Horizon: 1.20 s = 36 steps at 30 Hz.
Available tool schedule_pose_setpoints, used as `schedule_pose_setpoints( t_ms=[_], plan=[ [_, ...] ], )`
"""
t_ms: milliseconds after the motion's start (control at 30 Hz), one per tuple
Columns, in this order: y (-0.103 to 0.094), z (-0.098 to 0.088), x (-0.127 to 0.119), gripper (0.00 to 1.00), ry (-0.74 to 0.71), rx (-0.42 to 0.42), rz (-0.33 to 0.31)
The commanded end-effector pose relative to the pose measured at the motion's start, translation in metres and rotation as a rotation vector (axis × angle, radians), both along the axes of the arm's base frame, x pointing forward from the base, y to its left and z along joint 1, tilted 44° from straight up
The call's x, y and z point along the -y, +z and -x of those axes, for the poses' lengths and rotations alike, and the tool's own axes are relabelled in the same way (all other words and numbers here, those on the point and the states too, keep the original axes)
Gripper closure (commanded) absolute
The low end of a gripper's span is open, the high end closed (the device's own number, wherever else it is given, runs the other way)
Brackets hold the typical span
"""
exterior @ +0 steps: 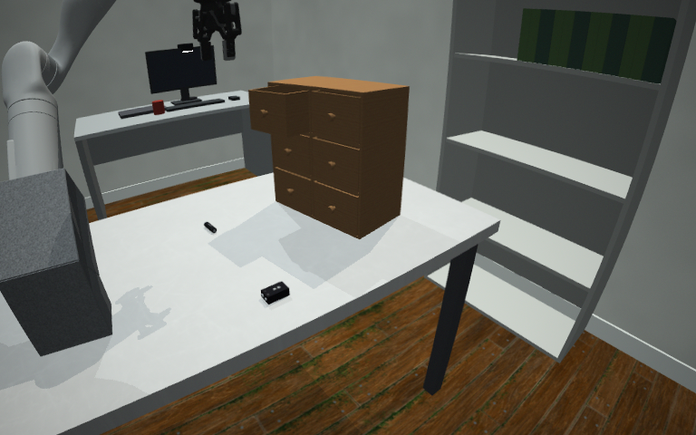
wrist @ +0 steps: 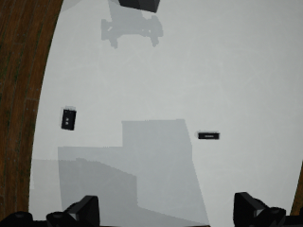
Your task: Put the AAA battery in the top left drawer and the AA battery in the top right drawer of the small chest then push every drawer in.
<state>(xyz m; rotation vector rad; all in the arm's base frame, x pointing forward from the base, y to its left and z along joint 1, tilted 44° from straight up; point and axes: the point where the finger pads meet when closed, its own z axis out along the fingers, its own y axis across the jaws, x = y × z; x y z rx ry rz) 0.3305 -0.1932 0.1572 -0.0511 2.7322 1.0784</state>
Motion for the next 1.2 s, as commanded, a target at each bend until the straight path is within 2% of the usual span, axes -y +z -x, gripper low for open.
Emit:
schedule_pose_setpoints(
  t_ms=[0, 400, 467, 533, 700, 767, 1167],
  plan=[
    [0.0, 0.0, 0.001, 0.0, -0.001, 0.001, 0.001],
    [0.0, 0.001, 0.001, 0.0, -0.001, 0.001, 0.001],
    [-0.001, 0.01, -0.001, 0.0, -0.002, 0.0, 0.002],
    [-0.001, 0.01, -0.001, 0.0, -0.002, 0.0, 0.002],
    [-0.008, 0.071, -0.022, 0.0, -0.001, 0.0, 0.002],
    [-0.009, 0.085, -0.029, 0.0, -0.001, 0.001, 0.0],
    [-0.01, 0.088, -0.031, 0.0, -0.002, 0.002, 0.0]
  ],
)
